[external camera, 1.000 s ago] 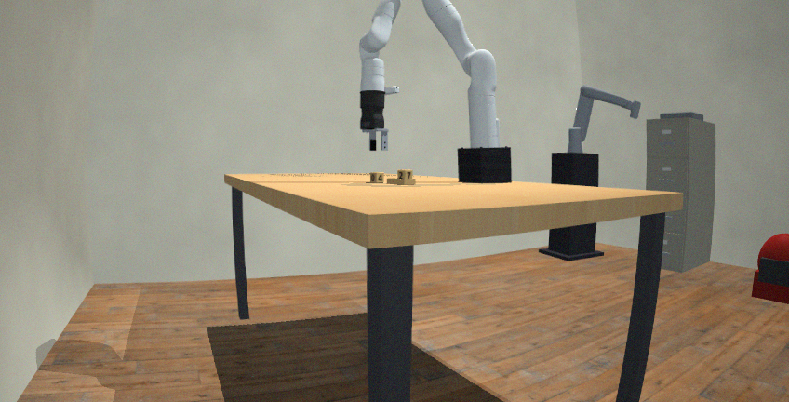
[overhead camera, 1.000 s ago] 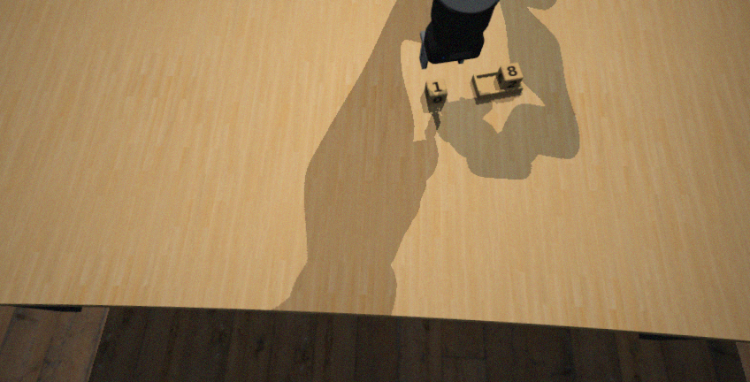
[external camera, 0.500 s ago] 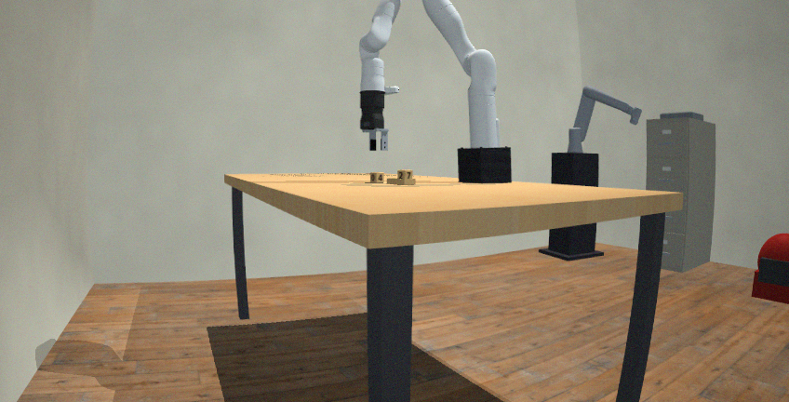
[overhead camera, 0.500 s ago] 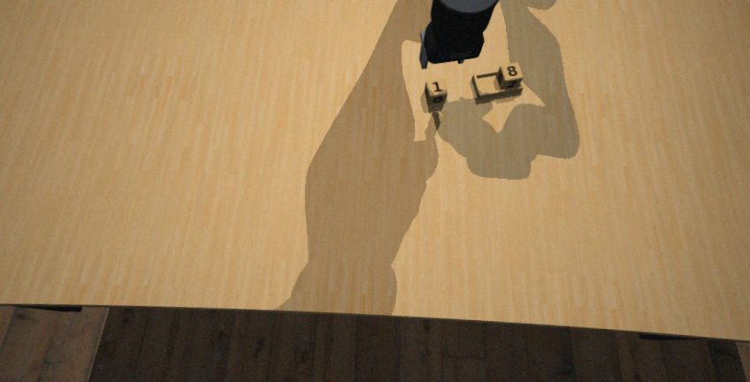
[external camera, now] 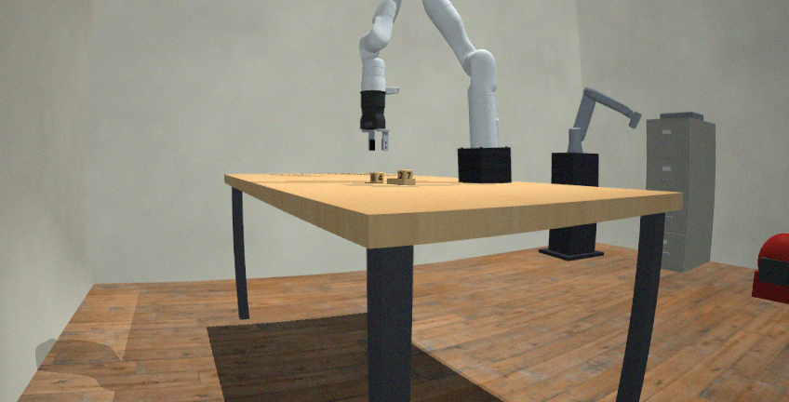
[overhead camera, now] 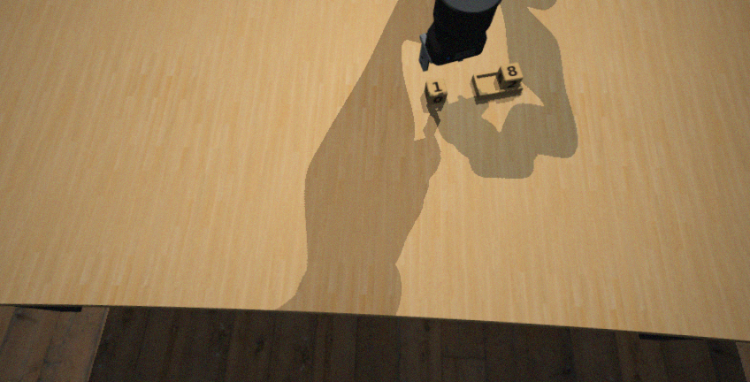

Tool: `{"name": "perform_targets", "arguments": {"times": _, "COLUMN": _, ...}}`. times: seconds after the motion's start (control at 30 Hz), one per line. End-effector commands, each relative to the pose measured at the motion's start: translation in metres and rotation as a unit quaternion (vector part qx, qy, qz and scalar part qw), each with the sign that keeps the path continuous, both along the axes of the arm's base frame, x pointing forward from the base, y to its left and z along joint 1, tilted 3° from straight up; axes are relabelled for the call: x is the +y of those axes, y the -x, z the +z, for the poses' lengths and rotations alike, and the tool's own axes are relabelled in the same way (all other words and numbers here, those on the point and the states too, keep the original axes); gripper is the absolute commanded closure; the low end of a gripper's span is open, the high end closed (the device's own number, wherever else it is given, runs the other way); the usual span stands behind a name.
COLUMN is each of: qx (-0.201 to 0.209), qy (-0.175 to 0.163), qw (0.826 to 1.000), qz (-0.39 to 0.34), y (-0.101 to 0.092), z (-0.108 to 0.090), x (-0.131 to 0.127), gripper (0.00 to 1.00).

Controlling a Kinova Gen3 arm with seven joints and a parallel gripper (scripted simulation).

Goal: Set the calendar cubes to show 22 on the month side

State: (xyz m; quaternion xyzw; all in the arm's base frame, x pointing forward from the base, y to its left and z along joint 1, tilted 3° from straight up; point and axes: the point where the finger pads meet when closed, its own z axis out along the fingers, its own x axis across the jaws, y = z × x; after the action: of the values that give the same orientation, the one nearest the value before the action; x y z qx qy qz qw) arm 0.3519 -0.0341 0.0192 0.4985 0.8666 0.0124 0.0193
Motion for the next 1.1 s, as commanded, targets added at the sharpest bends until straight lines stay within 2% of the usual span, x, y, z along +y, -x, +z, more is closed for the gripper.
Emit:
{"name": "perform_targets", "arguments": {"times": 0.0, "qx": 0.007, "qy": 0.001, "qw": 0.999, "qz": 0.052, "y": 0.007, "z": -0.002, "x": -0.003, "gripper": 0.0}}
{"name": "perform_targets", "arguments": {"times": 0.1, "qx": 0.008, "qy": 0.002, "qw": 0.997, "qz": 0.073, "y": 0.007, "z": -0.003, "x": -0.003, "gripper": 0.0}}
{"name": "perform_targets", "arguments": {"times": 0.2, "qx": 0.009, "qy": 0.006, "qw": 0.989, "qz": 0.144, "y": 0.009, "z": -0.004, "x": -0.004, "gripper": 0.0}}
{"name": "perform_targets", "arguments": {"times": 0.3, "qx": 0.01, "qy": 0.009, "qw": 0.974, "qz": 0.225, "y": 0.009, "z": -0.005, "x": -0.005, "gripper": 0.0}}
{"name": "perform_targets", "arguments": {"times": 0.4, "qx": 0.01, "qy": 0.012, "qw": 0.951, "qz": 0.309, "y": 0.009, "z": -0.007, "x": -0.006, "gripper": 0.0}}
{"name": "perform_targets", "arguments": {"times": 0.43, "qx": 0.01, "qy": 0.012, "qw": 0.95, "qz": 0.311, "y": 0.009, "z": -0.007, "x": -0.006, "gripper": 0.0}}
{"name": "perform_targets", "arguments": {"times": 0.6, "qx": 0.008, "qy": 0.018, "qw": 0.894, "qz": 0.447, "y": 0.007, "z": -0.008, "x": -0.004, "gripper": 0.0}}
{"name": "perform_targets", "arguments": {"times": 0.67, "qx": 0.008, "qy": 0.018, "qw": 0.894, "qz": 0.447, "y": 0.007, "z": -0.008, "x": -0.004, "gripper": 0.0}}
{"name": "perform_targets", "arguments": {"times": 0.9, "qx": 0.004, "qy": 0.024, "qw": 0.808, "qz": 0.589, "y": 0.002, "z": -0.009, "x": 0.0, "gripper": 0.0}}
{"name": "perform_targets", "arguments": {"times": 1.07, "qx": -0.001, "qy": 0.028, "qw": 0.766, "qz": 0.642, "y": -0.001, "z": -0.009, "x": 0.004, "gripper": 0.0}}
